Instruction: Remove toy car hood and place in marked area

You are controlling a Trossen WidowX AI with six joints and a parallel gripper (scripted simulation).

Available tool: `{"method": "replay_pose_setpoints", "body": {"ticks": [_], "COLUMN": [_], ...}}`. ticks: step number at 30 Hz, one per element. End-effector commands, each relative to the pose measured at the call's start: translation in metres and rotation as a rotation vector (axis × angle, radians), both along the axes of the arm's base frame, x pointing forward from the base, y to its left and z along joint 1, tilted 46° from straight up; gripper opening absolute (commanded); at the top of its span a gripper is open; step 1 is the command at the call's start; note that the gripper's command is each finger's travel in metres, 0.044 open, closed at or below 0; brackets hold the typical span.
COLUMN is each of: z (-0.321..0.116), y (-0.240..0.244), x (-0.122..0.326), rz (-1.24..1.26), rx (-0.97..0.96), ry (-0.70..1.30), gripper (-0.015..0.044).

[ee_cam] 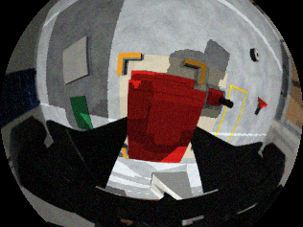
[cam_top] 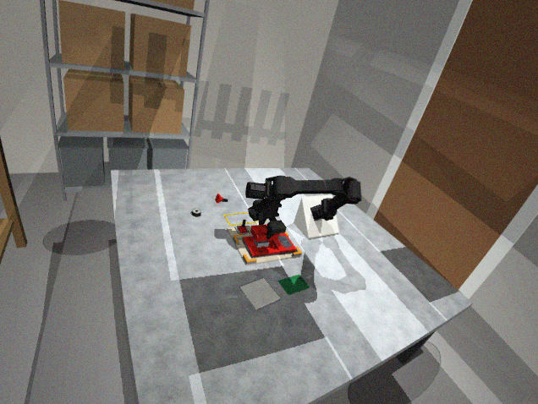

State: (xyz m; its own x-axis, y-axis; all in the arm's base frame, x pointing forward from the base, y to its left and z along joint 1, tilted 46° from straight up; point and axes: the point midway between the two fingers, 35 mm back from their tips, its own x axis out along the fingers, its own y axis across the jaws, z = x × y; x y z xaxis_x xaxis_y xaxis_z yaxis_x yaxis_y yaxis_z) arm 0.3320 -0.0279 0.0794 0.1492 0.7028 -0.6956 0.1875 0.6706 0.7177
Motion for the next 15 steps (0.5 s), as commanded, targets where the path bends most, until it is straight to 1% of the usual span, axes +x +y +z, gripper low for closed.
{"method": "replay_pose_setpoints", "body": {"ticks": [1,5,7,15], "z": [0.011,0.019,0.011,-0.017], "y": [-0.013,-0.02,-0.017,-0.051], "x": [-0.001,-0.003,-0.002,-0.004], "rz": [-0.003,-0.003,-0.006,-0.01], "rx": [-0.008,-0.008,-0.003,-0.018], "ry": [-0.008,-0.008,-0.003,-0.002], "gripper": [0.0,0.0,0.0,0.0]}}
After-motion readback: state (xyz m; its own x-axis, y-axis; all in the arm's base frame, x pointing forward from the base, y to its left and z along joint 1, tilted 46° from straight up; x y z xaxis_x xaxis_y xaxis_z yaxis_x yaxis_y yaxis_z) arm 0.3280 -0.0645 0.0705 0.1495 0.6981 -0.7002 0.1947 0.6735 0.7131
